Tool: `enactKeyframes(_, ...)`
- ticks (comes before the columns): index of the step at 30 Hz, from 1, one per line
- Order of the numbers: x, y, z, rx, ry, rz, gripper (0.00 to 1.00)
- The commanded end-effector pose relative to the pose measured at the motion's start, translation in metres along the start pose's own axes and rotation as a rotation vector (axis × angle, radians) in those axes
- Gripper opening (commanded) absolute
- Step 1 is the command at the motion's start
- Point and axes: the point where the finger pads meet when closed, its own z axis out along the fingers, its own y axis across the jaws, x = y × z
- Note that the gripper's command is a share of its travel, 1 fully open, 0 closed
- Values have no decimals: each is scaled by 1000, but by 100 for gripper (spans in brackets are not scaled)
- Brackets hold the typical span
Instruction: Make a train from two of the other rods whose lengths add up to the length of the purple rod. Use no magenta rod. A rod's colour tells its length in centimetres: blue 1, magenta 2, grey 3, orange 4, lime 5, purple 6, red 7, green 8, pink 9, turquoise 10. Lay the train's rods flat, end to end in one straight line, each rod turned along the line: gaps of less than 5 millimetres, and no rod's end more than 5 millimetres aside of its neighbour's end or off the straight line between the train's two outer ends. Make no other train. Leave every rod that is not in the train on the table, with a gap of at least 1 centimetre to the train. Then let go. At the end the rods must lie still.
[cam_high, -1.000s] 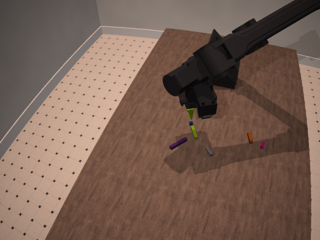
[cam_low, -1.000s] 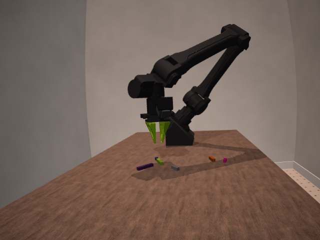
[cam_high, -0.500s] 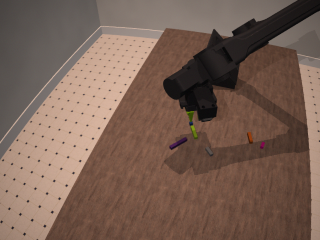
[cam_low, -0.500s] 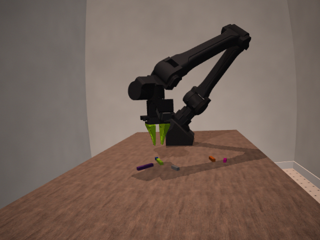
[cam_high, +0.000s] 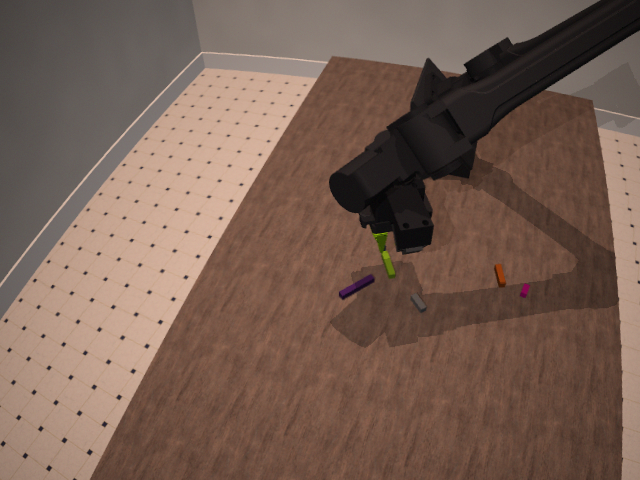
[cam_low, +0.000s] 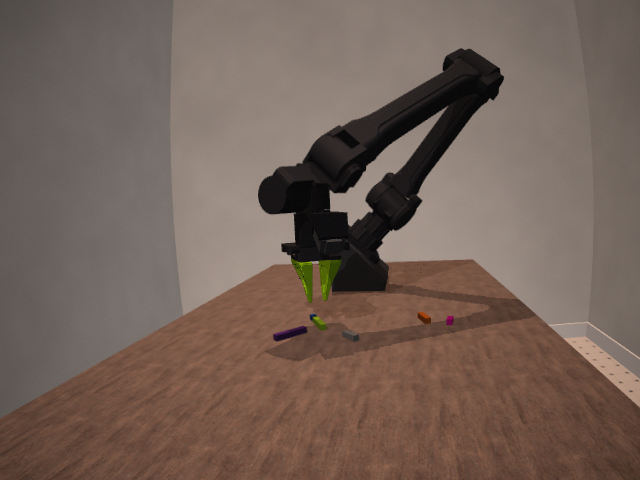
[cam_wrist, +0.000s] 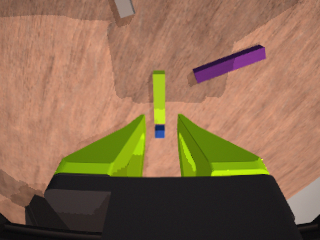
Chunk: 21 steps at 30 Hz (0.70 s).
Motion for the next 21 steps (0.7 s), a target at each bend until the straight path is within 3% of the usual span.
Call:
enactKeyframes(1,1,2,14,-9,9,12,24)
enactKeyframes(21,2,2,31,-9,10,12,24)
